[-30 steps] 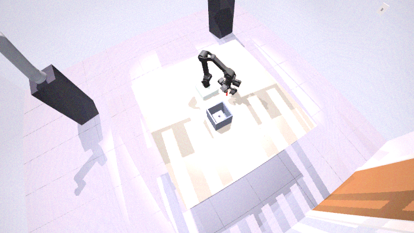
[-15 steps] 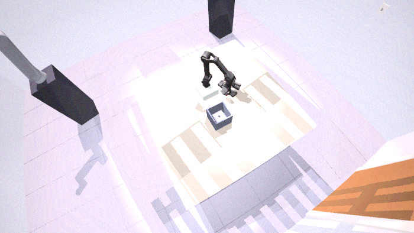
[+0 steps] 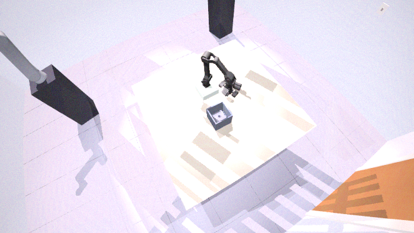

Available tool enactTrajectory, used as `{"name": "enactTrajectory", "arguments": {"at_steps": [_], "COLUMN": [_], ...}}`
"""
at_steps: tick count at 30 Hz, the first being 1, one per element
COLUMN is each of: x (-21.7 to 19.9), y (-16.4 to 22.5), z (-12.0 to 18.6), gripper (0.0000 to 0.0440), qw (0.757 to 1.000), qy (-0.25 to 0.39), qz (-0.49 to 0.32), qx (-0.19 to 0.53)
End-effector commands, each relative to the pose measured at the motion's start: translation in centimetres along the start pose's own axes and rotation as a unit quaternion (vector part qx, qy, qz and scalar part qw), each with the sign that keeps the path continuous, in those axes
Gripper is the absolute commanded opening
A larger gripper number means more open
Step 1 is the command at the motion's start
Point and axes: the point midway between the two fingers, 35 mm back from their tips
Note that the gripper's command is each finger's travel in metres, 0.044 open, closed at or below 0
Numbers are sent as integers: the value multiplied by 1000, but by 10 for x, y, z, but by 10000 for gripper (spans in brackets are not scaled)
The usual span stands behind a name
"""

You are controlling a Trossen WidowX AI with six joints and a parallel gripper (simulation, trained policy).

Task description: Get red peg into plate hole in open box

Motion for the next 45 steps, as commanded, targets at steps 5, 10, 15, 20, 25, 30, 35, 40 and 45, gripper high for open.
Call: {"name": "enactTrajectory", "arguments": {"at_steps": [5,10,15,20,25,30,35,40,45], "x": [8,15,23,30,35,39,43,46,47], "y": [3,4,2,-3,-12,-25,-41,-58,-75], "z": [22,41,62,85,107,128,145,154,159], "gripper": [0,0,0,0,0,0,0,0,0], "qw": [999,998,996,994,991,989,988,987,987], "qy": [-32,-56,-82,-106,-128,-145,-154,-159,-157], "qz": [-7,-5,0,8,17,21,21,17,12], "qx": [20,31,38,37,28,16,0,-17,-32]}}
Point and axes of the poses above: the point midway between the two fingers, 35 mm back from their tips, its own z axis back along the fingers, its own x axis across the jaws, y = z × x, and after that the axes turned 5 degrees about -z, right-handed
